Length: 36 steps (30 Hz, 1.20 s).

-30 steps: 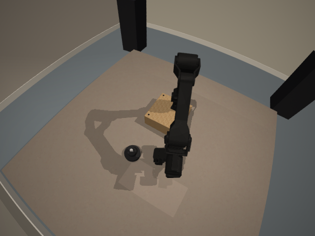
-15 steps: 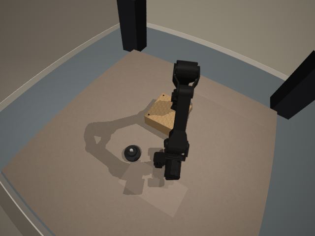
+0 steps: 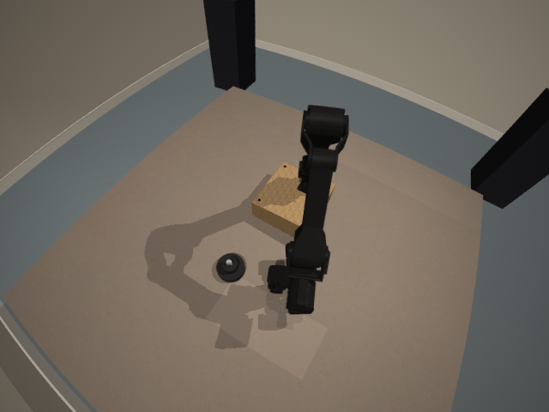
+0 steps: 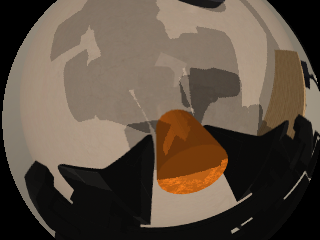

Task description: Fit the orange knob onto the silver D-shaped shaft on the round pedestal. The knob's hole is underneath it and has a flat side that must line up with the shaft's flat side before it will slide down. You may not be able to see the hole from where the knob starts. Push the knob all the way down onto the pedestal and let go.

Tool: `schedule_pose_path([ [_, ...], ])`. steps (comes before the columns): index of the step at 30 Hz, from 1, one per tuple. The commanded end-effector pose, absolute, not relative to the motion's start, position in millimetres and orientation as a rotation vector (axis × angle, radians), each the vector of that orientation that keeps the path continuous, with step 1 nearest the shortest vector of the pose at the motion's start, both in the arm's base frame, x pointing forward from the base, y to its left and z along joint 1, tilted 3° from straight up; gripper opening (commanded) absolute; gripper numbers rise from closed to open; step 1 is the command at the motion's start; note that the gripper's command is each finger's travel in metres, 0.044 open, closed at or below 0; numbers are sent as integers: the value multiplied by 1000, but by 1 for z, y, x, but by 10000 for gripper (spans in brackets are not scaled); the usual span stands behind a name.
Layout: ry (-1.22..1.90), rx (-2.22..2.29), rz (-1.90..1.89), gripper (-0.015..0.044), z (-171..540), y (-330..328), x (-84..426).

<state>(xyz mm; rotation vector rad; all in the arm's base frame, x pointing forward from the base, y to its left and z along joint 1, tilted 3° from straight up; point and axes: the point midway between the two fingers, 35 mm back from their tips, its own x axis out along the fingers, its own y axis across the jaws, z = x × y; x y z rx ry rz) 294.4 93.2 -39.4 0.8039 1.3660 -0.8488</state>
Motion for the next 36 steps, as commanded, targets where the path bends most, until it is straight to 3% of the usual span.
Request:
schedule_pose_path([
  [1, 1366, 804, -849, 240, -39, 93, 294],
  [9, 1366, 804, -849, 240, -39, 93, 294],
  [17, 1361, 806, -851, 440, 42, 97, 293],
  [36, 1361, 806, -851, 440, 23, 96, 294],
])
